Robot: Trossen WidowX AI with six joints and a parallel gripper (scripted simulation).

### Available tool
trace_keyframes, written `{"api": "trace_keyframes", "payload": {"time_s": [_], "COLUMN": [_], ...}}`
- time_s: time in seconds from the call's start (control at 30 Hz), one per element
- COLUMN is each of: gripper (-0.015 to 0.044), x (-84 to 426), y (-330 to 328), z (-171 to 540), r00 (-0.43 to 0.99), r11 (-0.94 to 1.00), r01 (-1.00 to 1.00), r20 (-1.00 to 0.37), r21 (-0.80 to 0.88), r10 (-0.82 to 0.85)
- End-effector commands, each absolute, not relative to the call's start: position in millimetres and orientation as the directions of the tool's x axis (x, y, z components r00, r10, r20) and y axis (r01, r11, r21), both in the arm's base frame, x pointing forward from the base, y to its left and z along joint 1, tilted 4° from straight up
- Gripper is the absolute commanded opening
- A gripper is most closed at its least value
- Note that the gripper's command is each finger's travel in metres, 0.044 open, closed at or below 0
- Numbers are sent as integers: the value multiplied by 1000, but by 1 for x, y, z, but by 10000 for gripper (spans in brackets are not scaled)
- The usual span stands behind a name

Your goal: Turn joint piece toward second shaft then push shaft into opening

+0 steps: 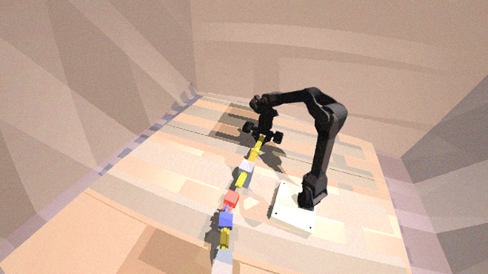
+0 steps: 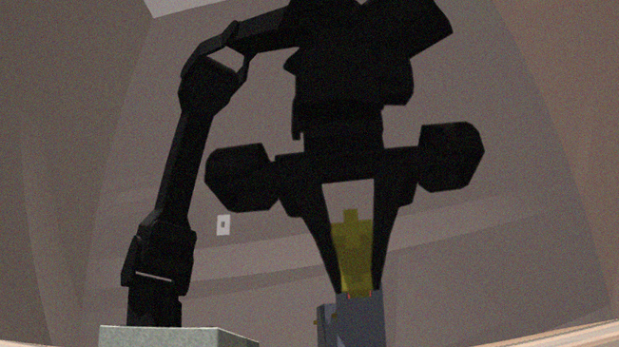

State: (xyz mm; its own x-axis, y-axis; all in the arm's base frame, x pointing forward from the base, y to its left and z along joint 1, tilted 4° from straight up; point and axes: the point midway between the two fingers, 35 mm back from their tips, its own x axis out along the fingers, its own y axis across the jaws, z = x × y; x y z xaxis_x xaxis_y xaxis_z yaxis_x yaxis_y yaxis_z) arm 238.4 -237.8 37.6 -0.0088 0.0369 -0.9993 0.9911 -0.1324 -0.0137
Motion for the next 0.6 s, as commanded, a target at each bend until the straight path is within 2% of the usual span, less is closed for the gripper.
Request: {"api": "trace_keyframes", "payload": {"time_s": [0.0,0.57], "gripper": [0,0], "x": [239,243], "y": [-231,-206], "z": [37,38], "r00": [-16,-23], "r11": [-136,-137], "r01": [991,990], "r20": [-999,-999], "r21": [-21,-29], "r10": [40,43]}}
